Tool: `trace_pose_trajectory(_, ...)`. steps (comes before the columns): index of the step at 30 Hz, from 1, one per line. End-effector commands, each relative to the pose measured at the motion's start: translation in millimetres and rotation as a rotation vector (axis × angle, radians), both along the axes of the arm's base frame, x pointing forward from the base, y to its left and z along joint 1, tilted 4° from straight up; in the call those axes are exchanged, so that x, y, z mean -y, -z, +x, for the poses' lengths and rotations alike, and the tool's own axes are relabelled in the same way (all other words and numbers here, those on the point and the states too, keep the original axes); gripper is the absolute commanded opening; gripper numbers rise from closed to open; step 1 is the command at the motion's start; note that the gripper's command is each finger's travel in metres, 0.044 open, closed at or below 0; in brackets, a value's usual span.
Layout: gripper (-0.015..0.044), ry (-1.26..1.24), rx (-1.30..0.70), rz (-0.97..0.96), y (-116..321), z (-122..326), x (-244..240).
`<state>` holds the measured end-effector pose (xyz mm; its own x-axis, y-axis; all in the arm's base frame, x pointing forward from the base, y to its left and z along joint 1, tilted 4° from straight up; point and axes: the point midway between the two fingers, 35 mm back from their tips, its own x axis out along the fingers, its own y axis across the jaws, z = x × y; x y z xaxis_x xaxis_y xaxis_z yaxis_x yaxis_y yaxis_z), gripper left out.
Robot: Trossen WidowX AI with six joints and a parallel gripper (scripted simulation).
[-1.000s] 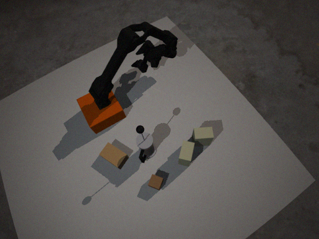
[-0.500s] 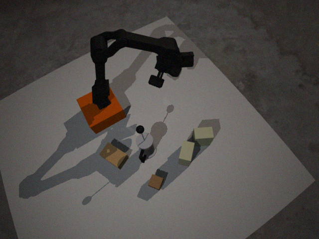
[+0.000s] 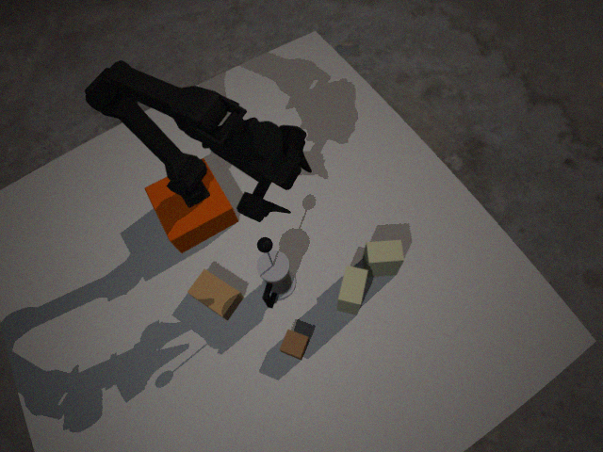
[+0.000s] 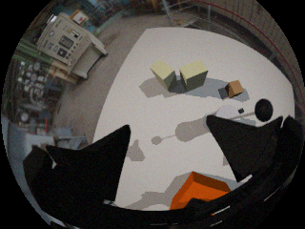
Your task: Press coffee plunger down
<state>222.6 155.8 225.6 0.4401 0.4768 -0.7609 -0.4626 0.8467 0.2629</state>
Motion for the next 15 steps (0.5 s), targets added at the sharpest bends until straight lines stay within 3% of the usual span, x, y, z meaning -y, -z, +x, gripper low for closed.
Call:
trace_pose_trajectory(1,0.0440,0.150,0.232,-0.010,-27.6,12.4,51.2)
trace_pose_trajectory(7,0.0440,0.362,0.520,-0.076,-63.4,7.3,115.4)
trace_pose_trajectory(15,0.0440,0.362,0.520,-0.075,-16.0,11.6,113.4)
